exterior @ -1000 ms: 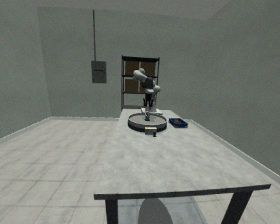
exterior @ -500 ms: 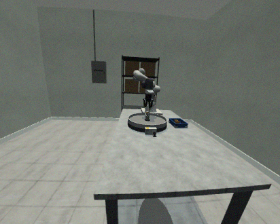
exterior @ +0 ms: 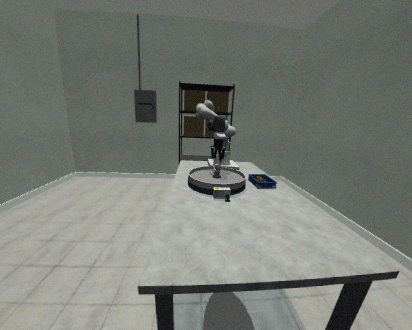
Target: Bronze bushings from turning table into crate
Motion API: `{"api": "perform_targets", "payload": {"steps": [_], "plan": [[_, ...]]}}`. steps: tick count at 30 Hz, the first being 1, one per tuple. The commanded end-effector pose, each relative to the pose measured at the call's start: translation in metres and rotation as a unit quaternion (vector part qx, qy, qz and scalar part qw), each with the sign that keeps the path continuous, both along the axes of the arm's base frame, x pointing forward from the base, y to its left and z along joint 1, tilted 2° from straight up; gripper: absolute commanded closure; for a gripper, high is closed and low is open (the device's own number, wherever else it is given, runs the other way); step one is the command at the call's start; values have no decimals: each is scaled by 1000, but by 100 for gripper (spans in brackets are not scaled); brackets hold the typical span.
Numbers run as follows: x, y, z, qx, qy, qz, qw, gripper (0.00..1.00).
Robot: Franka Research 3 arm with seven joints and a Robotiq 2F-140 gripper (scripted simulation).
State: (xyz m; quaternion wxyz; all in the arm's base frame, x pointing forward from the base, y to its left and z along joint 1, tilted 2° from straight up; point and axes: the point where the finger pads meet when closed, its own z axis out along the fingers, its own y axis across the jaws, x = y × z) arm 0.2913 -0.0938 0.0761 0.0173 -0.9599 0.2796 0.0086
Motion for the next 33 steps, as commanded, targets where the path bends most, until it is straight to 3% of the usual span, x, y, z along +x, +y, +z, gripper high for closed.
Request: {"api": "perform_targets", "payload": {"steps": [1, 24, 25, 33], "plan": [[1, 1, -1, -1, -2, -1, 1000, 72], [1, 1, -1, -1, -2, -1, 1000, 72], [1, 1, -1, -1, -2, -1, 1000, 100], [1, 1, -1, -1, -2, -1, 1000, 100]]}}
